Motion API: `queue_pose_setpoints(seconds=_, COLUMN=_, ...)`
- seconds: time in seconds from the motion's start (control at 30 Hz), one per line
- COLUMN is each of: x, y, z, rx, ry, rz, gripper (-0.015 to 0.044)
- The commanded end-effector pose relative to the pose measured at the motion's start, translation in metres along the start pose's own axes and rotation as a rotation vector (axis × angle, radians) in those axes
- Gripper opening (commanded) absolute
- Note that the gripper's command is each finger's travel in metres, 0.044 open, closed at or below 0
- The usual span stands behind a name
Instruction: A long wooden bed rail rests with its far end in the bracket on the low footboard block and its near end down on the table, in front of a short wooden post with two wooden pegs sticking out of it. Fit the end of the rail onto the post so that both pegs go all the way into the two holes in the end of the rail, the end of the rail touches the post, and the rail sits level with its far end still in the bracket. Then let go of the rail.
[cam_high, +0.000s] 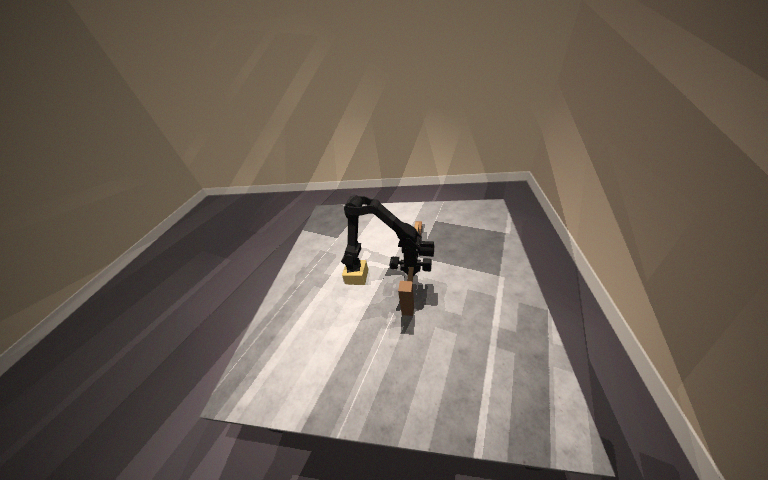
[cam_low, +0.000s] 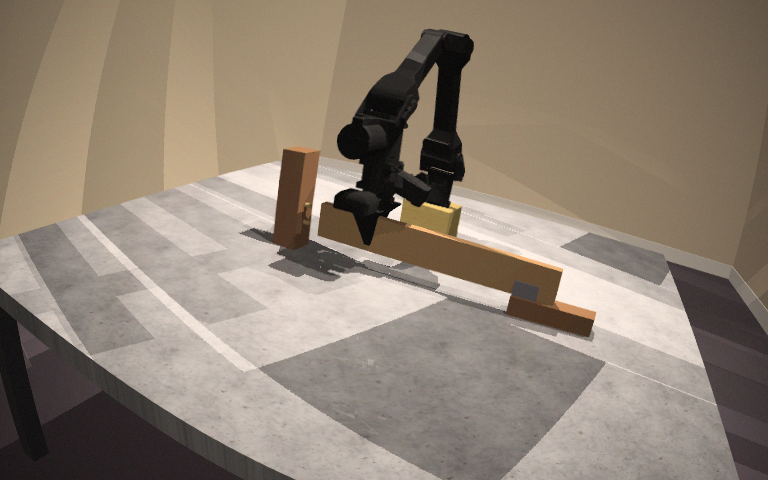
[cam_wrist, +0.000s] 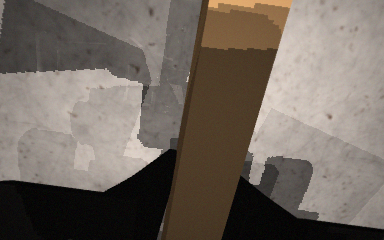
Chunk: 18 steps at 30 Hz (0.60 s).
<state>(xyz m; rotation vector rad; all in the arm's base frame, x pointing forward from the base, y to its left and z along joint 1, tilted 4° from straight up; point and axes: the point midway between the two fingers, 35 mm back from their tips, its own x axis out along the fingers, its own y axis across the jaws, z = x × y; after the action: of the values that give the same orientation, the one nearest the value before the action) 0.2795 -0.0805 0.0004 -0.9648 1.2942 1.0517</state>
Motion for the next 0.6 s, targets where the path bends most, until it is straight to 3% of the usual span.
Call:
queue_pose_setpoints(seconds=0.0, x=-0.0016, y=-0.0022, z=-0.003, rx=0.001, ry=0.003, rz=-0.008, gripper=0.0)
queue_pose_setpoints(seconds=0.57, x=-0.0033, y=-0.002, z=-0.0081, rx=0.001, ry=0.003, rz=-0.008, gripper=0.0)
